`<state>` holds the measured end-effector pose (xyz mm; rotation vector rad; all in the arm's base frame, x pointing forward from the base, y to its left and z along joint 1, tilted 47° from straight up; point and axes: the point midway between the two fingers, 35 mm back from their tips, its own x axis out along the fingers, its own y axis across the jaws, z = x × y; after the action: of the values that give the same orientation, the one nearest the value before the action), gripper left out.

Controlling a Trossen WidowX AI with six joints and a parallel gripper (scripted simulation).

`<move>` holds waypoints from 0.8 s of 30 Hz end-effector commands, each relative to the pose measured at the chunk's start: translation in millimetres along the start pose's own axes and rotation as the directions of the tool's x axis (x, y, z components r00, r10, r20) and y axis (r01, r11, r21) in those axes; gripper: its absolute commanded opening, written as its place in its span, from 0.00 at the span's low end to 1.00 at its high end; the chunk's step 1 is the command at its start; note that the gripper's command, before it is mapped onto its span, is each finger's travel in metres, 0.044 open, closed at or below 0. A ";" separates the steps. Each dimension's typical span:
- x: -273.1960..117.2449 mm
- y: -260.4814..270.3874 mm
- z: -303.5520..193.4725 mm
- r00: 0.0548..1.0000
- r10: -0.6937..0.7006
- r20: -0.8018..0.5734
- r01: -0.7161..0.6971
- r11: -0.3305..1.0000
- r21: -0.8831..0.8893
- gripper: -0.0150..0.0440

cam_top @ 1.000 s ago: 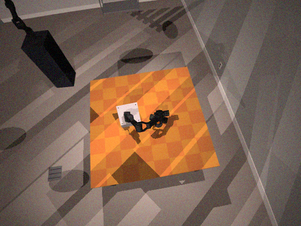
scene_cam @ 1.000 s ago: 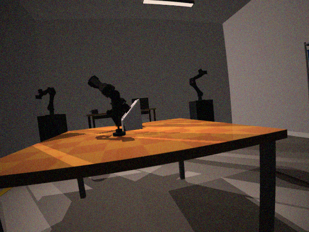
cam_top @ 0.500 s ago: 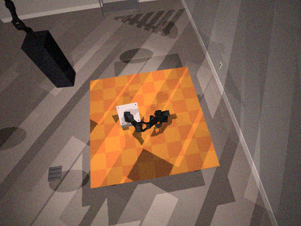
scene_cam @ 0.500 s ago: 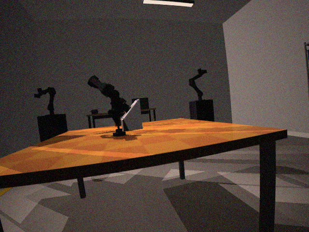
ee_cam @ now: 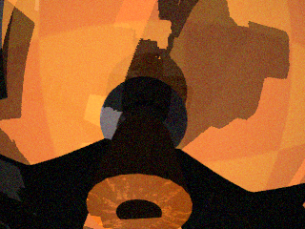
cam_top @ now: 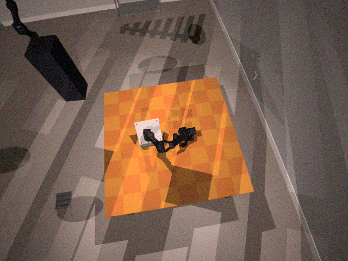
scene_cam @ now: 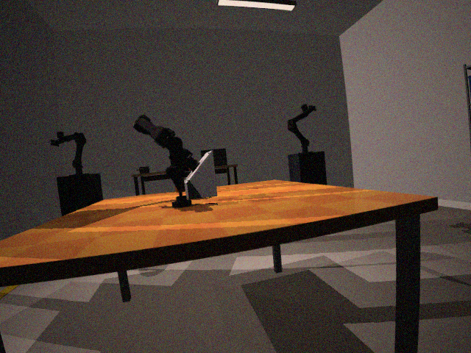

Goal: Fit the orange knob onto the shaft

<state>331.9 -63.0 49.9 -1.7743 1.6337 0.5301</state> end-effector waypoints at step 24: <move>-2.9 -0.7 -0.8 1.000 -0.001 -0.001 0.001 0.991 -0.132 0.25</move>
<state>332.3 -62.3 50.8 -1.8139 1.6339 0.5806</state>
